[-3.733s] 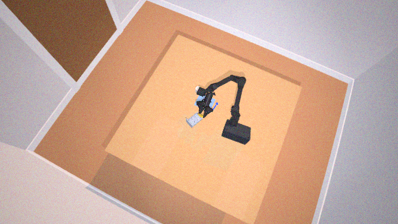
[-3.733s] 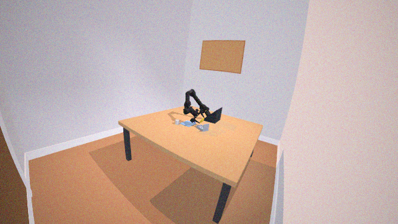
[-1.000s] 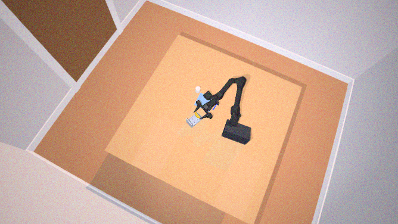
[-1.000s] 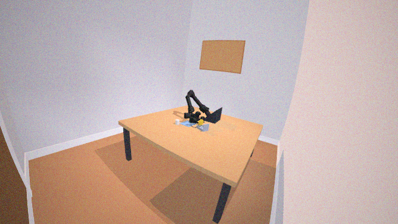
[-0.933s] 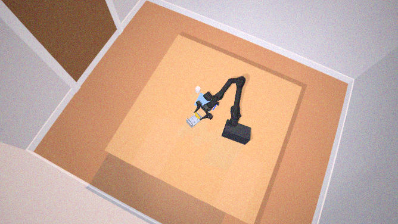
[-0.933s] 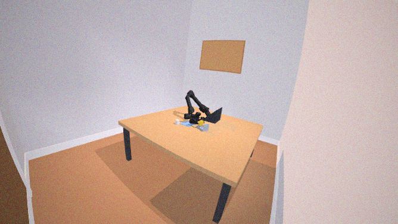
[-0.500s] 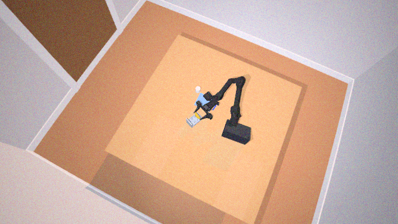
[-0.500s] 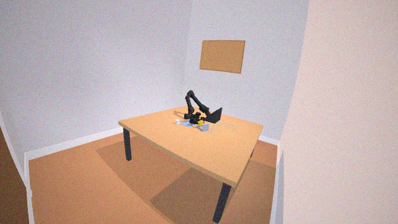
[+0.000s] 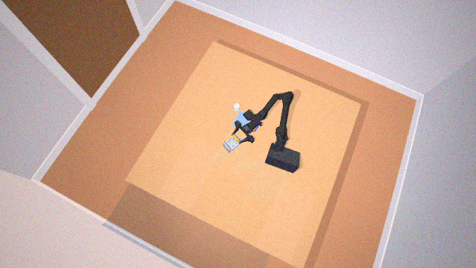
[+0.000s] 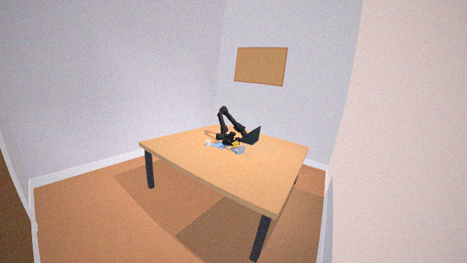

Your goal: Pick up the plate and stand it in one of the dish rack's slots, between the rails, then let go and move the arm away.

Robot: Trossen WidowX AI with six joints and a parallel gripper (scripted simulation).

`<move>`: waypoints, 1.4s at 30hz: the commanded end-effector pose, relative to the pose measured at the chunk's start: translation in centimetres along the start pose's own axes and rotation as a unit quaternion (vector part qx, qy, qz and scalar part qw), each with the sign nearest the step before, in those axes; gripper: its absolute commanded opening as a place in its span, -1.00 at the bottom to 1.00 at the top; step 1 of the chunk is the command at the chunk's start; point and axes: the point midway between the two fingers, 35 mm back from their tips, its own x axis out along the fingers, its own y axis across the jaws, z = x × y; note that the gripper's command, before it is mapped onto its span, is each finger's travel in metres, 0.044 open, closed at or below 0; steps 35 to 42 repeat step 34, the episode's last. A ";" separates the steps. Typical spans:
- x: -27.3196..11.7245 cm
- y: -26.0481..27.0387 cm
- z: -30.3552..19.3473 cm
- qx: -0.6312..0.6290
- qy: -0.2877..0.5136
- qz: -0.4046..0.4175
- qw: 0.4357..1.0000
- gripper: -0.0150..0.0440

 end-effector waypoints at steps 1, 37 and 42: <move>0.0 0.0 0.0 0.000 0.000 0.000 1.000 0.86; -0.4 1.5 12.0 0.156 0.133 0.052 0.977 0.86; -0.4 1.5 12.0 0.156 0.133 0.052 0.977 0.86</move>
